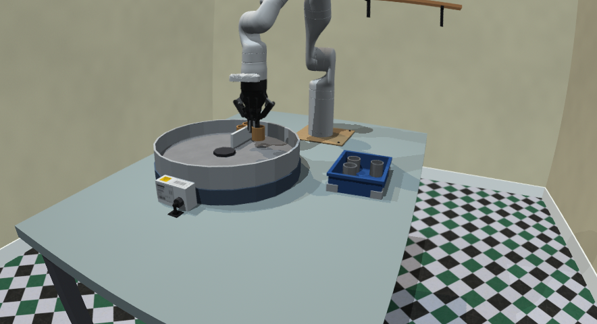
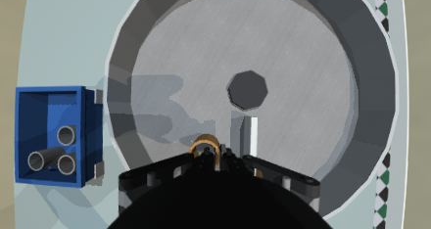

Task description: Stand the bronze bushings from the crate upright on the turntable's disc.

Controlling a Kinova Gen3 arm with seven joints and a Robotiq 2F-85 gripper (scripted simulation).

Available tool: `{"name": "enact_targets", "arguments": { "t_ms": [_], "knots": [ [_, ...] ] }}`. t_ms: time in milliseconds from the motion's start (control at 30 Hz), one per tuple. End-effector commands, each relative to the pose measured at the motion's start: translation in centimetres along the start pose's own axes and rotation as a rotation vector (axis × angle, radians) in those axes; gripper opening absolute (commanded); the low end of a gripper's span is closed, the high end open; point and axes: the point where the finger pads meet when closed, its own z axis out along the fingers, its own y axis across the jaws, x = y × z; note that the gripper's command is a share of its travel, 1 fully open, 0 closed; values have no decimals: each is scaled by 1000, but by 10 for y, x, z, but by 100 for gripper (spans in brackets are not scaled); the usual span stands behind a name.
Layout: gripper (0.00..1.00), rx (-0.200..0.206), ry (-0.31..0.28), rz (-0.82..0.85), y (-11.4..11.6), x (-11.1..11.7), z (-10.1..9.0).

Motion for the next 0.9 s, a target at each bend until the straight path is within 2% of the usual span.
{"name": "enact_targets", "arguments": {
  "t_ms": [0, 367, 867],
  "knots": [
    [0, 2, -3, 1, 1, -1, 9],
    [0, 2, -3, 1, 1, -1, 18],
    [0, 2, -3, 1, 1, -1, 19]
  ]
}}
